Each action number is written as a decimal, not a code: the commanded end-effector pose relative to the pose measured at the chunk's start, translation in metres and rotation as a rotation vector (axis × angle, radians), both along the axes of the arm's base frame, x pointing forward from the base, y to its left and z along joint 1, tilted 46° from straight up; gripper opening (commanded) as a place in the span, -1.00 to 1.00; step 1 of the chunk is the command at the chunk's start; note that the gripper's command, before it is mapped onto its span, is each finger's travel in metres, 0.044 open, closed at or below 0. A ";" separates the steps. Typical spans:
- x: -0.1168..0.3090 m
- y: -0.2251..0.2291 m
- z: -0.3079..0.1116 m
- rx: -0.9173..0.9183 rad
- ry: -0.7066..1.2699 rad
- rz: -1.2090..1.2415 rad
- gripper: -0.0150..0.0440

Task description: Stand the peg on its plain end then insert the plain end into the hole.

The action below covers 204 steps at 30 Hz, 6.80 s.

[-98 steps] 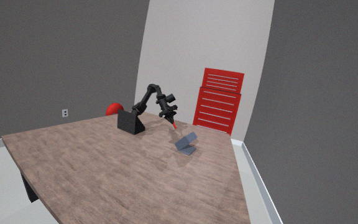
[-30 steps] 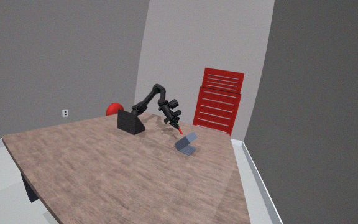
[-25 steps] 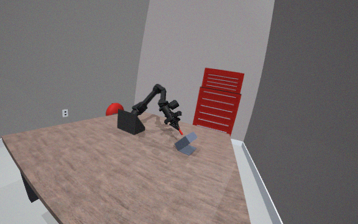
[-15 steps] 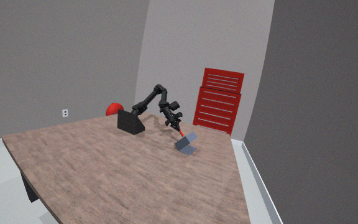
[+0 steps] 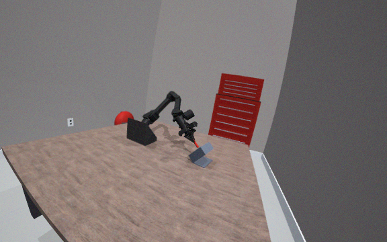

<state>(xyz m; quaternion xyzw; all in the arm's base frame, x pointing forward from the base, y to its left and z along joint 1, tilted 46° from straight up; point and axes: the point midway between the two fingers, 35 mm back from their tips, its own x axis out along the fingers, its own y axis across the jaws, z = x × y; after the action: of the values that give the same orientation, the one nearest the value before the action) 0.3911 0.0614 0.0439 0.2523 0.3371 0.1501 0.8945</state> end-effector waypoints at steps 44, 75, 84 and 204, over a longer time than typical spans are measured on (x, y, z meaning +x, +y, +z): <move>0.004 -0.001 -0.002 0.000 -0.004 0.000 -0.49; 0.014 0.003 -0.009 0.000 -0.004 0.000 -0.49; 0.017 0.005 -0.012 0.000 -0.004 0.000 -0.49; -0.020 -0.023 0.021 -0.003 -0.002 -0.003 1.00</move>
<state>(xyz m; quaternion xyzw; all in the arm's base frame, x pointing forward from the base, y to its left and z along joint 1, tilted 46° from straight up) 0.3746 0.0409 0.0598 0.2524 0.3402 0.1464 0.8940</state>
